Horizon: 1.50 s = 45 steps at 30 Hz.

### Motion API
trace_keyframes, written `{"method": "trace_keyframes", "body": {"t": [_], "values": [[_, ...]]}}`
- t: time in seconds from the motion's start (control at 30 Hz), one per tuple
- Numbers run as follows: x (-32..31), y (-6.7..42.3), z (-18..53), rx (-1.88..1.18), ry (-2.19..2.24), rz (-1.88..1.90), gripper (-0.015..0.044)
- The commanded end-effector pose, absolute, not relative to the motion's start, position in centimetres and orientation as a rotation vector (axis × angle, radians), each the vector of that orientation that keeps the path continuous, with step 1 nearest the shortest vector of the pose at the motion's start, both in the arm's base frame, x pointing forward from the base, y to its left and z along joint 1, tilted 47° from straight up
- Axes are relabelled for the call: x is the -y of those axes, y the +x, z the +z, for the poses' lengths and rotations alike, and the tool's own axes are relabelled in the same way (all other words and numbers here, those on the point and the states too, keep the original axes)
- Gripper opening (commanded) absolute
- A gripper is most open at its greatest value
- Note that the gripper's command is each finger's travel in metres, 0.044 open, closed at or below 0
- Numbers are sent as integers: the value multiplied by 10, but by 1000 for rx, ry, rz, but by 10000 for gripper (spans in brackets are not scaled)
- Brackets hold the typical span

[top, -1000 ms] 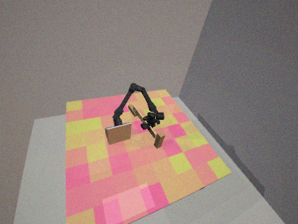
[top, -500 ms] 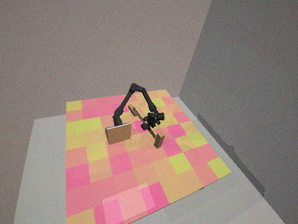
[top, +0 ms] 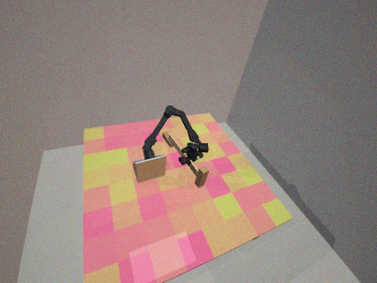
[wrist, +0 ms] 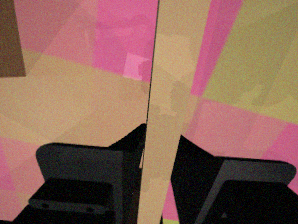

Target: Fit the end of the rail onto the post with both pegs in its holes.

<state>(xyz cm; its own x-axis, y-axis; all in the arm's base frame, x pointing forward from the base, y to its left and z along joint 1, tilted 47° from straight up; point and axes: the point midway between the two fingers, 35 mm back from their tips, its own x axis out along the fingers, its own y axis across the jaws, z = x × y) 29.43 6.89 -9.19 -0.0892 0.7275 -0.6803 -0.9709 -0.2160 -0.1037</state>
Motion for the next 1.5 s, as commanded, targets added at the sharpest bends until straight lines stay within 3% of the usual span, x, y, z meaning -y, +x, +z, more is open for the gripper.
{"method": "trace_keyframes", "body": {"t": [0.0,1.47], "values": [[-67,295,-93,-445,-737,1652,0],[-58,298,-103,-445,-738,1652,0]]}}
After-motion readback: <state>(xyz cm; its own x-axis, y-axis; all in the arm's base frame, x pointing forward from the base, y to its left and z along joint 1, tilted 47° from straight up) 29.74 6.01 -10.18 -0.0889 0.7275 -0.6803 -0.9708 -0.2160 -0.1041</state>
